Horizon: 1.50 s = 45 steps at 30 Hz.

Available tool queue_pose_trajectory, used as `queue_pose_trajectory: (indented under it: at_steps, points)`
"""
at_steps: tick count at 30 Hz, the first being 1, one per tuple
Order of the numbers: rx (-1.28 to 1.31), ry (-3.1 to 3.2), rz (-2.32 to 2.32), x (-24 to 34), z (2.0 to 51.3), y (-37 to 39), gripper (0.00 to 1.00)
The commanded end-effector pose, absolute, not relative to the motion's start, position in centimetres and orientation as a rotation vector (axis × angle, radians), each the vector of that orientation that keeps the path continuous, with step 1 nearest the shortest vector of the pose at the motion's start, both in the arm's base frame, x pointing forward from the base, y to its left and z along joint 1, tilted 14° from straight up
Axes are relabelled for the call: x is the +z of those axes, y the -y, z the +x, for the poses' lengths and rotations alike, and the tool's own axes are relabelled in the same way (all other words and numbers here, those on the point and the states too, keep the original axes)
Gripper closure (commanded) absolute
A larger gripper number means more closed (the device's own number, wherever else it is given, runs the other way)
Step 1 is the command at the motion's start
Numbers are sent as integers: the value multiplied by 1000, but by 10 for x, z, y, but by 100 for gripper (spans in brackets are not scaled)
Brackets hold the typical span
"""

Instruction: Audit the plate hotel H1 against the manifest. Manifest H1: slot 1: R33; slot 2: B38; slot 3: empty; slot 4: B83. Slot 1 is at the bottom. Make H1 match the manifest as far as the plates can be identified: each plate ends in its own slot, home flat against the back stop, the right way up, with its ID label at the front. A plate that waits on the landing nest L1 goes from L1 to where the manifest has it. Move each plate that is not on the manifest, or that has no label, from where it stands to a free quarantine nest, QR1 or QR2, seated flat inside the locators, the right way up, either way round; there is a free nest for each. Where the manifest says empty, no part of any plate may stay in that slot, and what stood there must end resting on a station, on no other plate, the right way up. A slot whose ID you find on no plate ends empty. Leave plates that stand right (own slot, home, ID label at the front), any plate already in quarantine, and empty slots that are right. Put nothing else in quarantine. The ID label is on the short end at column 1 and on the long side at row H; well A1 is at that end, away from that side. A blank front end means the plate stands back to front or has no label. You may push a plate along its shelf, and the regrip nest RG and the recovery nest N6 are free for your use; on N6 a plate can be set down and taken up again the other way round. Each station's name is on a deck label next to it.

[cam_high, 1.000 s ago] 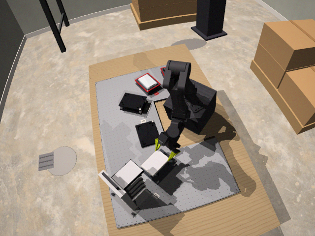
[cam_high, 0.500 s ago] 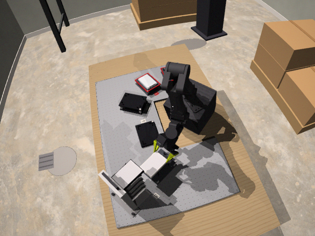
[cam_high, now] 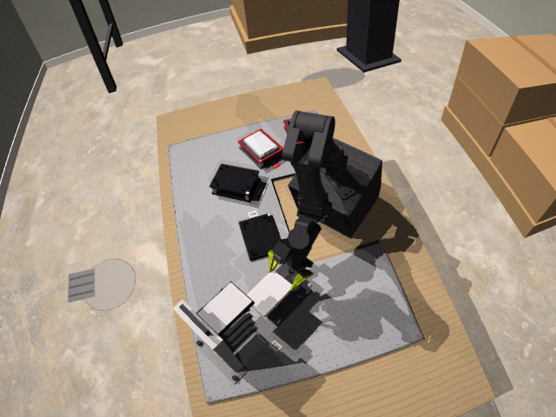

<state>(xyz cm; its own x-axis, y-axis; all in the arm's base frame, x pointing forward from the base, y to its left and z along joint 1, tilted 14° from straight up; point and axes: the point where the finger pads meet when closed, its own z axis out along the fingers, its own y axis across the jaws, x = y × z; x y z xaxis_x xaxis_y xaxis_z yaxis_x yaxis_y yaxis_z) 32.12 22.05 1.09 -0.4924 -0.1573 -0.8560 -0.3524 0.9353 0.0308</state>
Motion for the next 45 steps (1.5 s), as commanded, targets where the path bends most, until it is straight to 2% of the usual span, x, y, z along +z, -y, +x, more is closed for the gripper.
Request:
queue_pose_trajectory:
  at_steps: [1,45]
  points:
    - [240,-2091,-357,12,331,-222,14]
    - [241,-2090,-356,18,368,-235,14]
